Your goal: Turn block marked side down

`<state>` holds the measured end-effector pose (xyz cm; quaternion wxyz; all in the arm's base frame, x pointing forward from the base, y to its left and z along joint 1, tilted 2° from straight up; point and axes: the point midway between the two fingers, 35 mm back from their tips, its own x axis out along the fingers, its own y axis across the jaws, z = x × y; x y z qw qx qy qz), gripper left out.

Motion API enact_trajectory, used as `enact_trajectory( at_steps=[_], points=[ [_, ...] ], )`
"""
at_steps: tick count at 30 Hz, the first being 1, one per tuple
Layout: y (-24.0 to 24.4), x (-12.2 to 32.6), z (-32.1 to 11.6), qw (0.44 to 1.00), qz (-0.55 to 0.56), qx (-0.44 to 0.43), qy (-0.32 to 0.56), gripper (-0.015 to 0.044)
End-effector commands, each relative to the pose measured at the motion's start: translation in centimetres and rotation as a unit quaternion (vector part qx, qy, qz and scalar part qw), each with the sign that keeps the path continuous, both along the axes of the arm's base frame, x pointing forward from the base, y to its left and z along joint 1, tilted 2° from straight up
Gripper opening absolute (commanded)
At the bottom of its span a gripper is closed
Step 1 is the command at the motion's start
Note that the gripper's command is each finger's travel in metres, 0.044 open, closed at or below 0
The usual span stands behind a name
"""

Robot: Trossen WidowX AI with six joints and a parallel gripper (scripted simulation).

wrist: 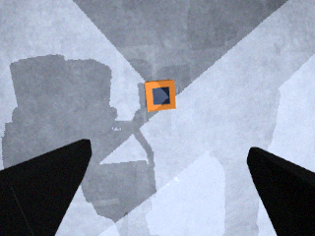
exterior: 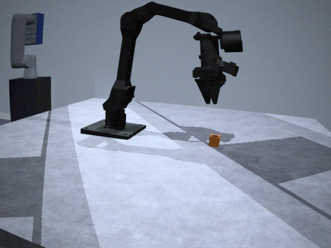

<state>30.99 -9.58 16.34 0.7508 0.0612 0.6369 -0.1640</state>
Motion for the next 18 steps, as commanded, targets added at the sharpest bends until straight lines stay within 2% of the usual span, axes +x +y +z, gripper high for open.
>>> enact_trajectory(
  at_steps=[1, 9, 13, 18],
  points=[
    [-1.4, 1.4, -2.7, 0.994, 0.064, 0.075, 0.041, 0.0440],
    [-1.6, 1.7, -2.8, 0.994, 0.064, 0.075, 0.041, 0.0440],
    [-1.6, 2.0, -5.9, 0.994, 0.064, 0.075, 0.041, 0.0440],
    [-1.6, 2.0, -6.2, 0.994, 0.064, 0.075, 0.041, 0.0440]
  ],
)
